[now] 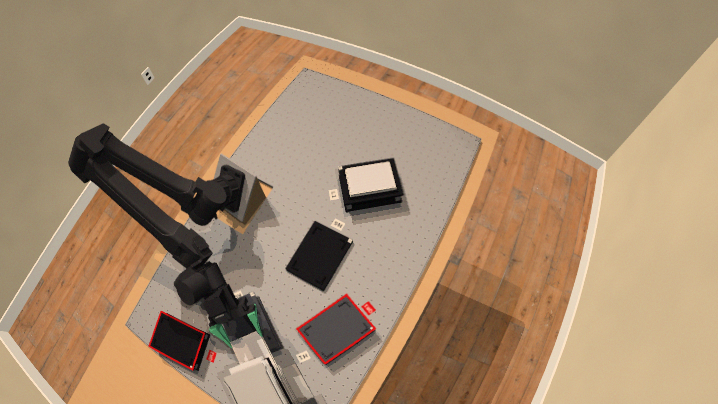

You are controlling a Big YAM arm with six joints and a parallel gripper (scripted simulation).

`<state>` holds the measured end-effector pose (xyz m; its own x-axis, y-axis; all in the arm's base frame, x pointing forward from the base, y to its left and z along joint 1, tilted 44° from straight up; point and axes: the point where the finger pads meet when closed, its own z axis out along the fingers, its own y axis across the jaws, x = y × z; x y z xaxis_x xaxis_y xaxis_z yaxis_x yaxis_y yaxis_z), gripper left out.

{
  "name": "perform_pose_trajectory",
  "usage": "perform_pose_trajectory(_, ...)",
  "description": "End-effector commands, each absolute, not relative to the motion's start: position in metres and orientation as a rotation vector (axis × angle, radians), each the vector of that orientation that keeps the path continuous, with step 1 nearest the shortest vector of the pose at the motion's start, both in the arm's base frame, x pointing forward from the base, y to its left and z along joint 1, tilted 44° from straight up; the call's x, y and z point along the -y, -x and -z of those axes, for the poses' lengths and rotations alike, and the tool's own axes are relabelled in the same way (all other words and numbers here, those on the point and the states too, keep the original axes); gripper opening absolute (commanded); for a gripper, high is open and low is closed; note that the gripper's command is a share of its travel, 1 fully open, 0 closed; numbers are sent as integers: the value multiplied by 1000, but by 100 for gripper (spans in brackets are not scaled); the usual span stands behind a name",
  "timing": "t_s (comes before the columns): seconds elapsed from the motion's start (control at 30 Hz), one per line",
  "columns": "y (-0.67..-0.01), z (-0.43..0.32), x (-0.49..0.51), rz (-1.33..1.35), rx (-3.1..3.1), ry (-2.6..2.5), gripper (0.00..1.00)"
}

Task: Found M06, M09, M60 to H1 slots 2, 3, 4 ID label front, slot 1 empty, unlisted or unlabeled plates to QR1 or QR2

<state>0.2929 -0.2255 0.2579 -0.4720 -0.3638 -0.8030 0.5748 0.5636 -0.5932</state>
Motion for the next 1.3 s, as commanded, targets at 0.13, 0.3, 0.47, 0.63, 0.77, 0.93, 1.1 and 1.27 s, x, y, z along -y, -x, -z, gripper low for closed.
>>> perform_pose_trajectory(0.13,-290,-260,217,1106,-1735,-156,86)
perform_pose_trajectory(0.3,-285,-258,214,1107,-1735,-157,86)
perform_pose_trajectory(0.47,-279,-255,211,1107,-1735,-157,86)
perform_pose_trajectory(0.63,-276,-254,209,1107,-1735,-157,86)
perform_pose_trajectory(0.77,-271,-252,207,1107,-1736,-158,86)
perform_pose_trajectory(0.93,-266,-249,204,1105,-1736,-156,86)
perform_pose_trajectory(1.1,-261,-248,201,1106,-1735,-158,86)
perform_pose_trajectory(1.27,-258,-249,199,1107,-1729,-159,86)
